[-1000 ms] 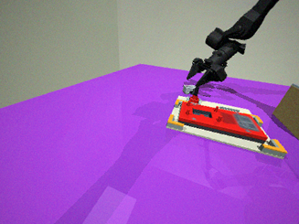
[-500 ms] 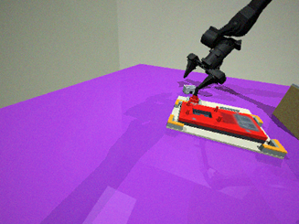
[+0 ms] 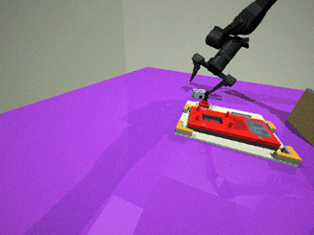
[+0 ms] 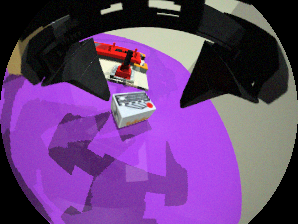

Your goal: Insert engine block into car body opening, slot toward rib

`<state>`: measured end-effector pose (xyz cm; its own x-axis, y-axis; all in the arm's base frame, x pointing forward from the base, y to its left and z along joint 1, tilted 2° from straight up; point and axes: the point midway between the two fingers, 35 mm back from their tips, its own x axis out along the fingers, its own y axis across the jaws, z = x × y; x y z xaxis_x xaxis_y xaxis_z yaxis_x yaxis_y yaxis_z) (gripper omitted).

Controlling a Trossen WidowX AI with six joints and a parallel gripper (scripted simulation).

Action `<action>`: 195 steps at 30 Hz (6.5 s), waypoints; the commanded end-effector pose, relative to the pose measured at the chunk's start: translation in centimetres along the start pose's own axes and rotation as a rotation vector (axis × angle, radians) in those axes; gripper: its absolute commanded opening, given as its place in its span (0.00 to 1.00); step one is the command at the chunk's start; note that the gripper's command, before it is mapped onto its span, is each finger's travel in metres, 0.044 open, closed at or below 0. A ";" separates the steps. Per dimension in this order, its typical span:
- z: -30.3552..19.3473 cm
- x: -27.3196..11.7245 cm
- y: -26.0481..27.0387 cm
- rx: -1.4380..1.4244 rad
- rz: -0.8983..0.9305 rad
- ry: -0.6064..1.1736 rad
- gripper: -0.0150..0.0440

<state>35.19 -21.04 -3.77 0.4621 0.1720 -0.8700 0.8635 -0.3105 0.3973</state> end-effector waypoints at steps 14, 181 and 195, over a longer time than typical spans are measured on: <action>-0.2 0.0 0.6 -0.538 -0.123 -0.049 1.00; -8.7 -6.3 3.6 -2.046 -0.552 0.239 0.25; -12.4 -4.1 1.9 -1.964 -0.550 0.215 0.25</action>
<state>37.49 -11.51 4.32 0.0127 0.0078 -0.9999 -0.1812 0.9834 0.0054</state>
